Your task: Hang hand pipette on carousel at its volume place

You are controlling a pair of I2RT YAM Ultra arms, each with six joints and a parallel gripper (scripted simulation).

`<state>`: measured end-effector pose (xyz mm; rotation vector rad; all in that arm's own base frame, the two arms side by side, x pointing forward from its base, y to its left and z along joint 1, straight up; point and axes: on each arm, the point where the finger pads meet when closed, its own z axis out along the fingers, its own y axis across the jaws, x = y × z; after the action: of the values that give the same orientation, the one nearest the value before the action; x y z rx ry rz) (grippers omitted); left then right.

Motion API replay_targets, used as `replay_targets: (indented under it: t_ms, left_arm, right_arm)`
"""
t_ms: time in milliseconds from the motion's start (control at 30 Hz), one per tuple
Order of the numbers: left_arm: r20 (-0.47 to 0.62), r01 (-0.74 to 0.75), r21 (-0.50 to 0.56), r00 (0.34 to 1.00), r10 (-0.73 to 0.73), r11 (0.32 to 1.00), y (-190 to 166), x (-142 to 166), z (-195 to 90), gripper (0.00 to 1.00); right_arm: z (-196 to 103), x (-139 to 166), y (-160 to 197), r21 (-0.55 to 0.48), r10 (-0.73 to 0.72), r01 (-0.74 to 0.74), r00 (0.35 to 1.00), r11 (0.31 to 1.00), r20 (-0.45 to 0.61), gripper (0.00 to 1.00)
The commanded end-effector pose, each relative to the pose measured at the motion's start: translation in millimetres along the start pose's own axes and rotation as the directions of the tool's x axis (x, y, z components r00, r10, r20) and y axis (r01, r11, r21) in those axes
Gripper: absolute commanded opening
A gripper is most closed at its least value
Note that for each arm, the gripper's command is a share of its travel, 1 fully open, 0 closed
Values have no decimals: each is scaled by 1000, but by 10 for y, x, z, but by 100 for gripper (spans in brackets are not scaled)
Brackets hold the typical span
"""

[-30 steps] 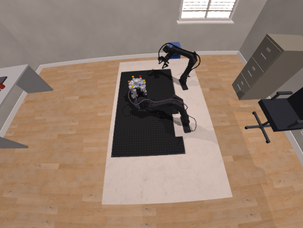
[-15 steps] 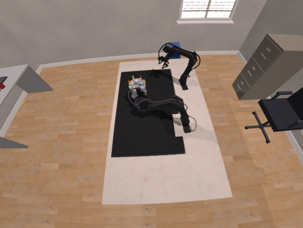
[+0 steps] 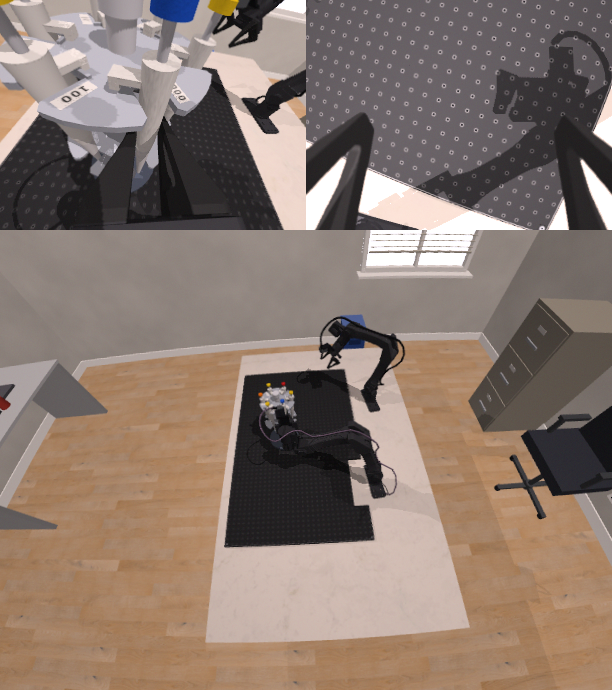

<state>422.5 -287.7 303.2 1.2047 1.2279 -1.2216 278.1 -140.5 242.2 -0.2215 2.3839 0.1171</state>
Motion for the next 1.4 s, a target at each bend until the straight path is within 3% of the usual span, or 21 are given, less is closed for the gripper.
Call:
replay_targets:
  t_ms: [0,1233,1367]
  left_arm:
    - [14,-45,15,999,45,999,-47,-111,-17,12]
    - [14,-45,15,999,45,999,-47,-111,-17,12]
    - [5,-14,18,1000,14,1000,-35,42,8,12]
  right_arm:
    - [-57,-98,-42,19,-25,24,999,1000,41,100]
    - [-57,-98,-42,19,-25,24,999,1000,41,100]
    - [-57,-98,-42,19,-25,24,999,1000,41,100]
